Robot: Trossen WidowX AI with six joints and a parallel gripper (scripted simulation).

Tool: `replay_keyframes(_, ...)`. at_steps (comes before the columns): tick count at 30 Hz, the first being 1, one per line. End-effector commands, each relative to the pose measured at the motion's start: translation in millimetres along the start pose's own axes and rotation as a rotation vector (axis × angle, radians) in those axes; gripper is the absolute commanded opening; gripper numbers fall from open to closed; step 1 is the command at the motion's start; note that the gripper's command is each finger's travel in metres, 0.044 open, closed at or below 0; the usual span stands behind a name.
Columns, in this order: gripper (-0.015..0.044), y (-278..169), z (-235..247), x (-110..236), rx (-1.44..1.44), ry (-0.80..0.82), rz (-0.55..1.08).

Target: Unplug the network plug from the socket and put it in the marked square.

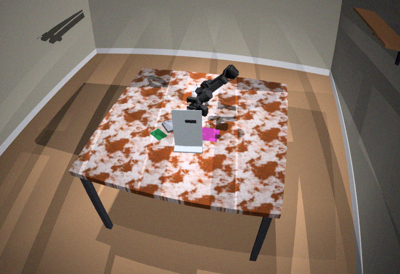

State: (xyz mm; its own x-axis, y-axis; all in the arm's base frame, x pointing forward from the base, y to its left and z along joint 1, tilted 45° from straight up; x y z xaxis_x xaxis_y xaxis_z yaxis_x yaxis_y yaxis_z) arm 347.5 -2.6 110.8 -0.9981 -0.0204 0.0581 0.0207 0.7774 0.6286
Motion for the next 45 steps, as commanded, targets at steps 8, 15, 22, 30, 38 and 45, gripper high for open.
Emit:
replay_keyframes(8,0.0000,0,1,0,0.001,0.003,0.000)
replay_keyframes(15,0.0000,-1,1,3,0.001,0.003,0.000)
replay_keyframes(22,0.0000,-2,1,7,0.001,0.003,0.000)
replay_keyframes(30,0.0000,-2,1,12,0.001,0.004,0.000)
replay_keyframes(38,0.0000,-4,1,16,0.001,0.004,0.000)
replay_keyframes(45,0.0000,-5,1,20,0.001,0.004,0.001)
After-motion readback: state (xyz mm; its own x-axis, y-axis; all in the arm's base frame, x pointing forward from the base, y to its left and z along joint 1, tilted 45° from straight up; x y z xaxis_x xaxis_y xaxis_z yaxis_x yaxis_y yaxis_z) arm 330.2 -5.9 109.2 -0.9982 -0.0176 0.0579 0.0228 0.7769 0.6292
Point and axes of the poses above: the point midway between the two fingers, 35 mm back from their tips, its own x axis back along the fingers, its own z axis across the jaws, y = z × x, the point moved 5 cm from there along x, back along the fingers, and after that the axes turned 6 degrees about x, right-handed, at the moved point
